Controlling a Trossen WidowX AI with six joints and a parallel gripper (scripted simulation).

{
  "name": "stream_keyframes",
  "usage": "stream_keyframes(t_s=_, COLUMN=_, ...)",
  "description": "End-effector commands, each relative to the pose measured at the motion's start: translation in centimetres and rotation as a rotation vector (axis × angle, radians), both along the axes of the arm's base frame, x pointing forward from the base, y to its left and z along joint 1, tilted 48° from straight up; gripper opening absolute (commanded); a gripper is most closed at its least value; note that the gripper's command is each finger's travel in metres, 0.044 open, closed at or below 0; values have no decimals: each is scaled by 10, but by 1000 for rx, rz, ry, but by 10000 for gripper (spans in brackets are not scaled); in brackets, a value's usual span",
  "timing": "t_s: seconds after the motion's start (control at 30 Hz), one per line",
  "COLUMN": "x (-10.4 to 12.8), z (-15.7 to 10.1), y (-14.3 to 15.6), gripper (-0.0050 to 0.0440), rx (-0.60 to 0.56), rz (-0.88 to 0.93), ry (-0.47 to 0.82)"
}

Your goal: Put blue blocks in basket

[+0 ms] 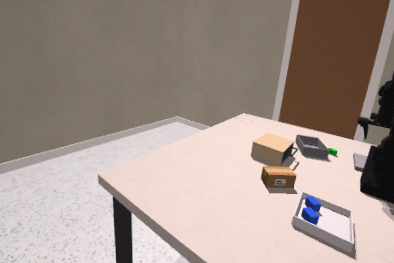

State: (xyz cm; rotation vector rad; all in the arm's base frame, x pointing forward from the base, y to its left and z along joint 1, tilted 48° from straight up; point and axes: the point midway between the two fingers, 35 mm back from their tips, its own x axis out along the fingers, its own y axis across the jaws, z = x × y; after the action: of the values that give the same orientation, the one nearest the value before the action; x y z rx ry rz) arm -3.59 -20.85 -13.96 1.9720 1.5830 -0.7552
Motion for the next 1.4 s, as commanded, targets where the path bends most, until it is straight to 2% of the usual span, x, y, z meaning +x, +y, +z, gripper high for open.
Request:
stream_keyframes(t_s=0.0, x=4, z=-14, y=22, gripper=440, rx=25, rz=4, ry=-5)
stream_keyframes(t_s=0.23, x=12, z=-46, y=56, gripper=440, rx=25, rz=4, ry=-5)
stream_keyframes(t_s=0.4, x=12, z=-47, y=57, gripper=440, rx=25, rz=4, ry=-5)
stream_keyframes(t_s=0.77, x=17, z=-67, y=78, gripper=440, rx=25, rz=4, ry=-5)
stream_keyframes(t_s=1.0, x=17, z=-67, y=79, gripper=440, rx=25, rz=4, ry=-5)
stream_keyframes(t_s=1.03, x=17, z=-67, y=79, gripper=0, rx=25, rz=4, ry=-5)
stream_keyframes(t_s=1.37, x=17, z=-67, y=79, gripper=0, rx=25, rz=4, ry=-5)
